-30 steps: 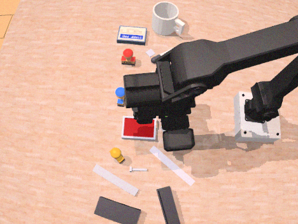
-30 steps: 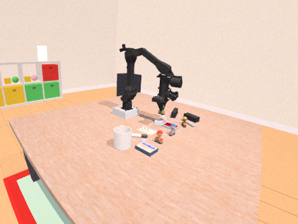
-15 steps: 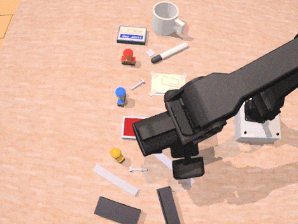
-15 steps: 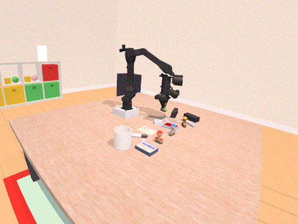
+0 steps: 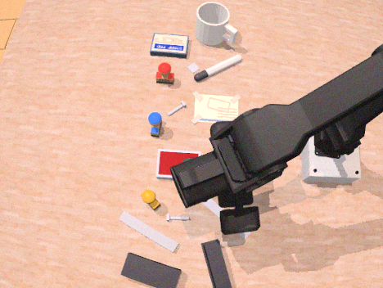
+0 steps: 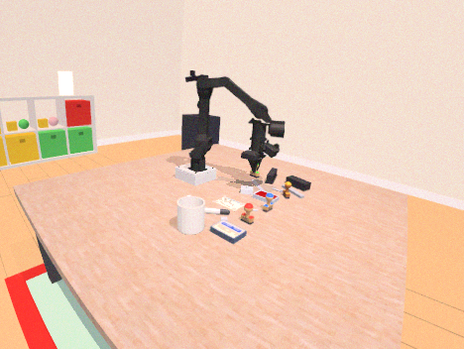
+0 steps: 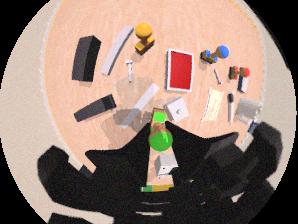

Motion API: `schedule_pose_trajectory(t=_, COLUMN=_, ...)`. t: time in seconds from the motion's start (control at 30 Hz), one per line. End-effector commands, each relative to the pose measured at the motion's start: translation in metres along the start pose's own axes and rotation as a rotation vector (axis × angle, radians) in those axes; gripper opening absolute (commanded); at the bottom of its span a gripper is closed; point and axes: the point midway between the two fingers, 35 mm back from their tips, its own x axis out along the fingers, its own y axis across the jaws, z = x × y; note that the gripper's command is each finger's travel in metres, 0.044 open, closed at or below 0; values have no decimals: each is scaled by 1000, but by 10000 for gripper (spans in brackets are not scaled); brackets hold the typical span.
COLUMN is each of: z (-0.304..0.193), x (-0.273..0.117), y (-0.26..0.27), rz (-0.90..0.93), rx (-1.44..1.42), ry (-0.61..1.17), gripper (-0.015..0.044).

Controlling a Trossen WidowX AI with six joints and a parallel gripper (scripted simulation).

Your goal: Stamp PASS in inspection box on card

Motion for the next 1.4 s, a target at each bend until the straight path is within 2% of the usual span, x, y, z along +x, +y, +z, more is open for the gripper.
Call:
schedule_pose_trajectory(t=0.0, z=-2, x=8, y=-1, rz=-7, rx=4, ry=5, gripper=0)
schedule_pose_trajectory(t=1.03, z=-5, x=53, y=-2, rz=-7, rx=4, ry=5, gripper=0)
schedule_pose_trajectory(t=1.37, z=-3, x=50, y=0, rz=-1, rx=0, ry=3, gripper=250)
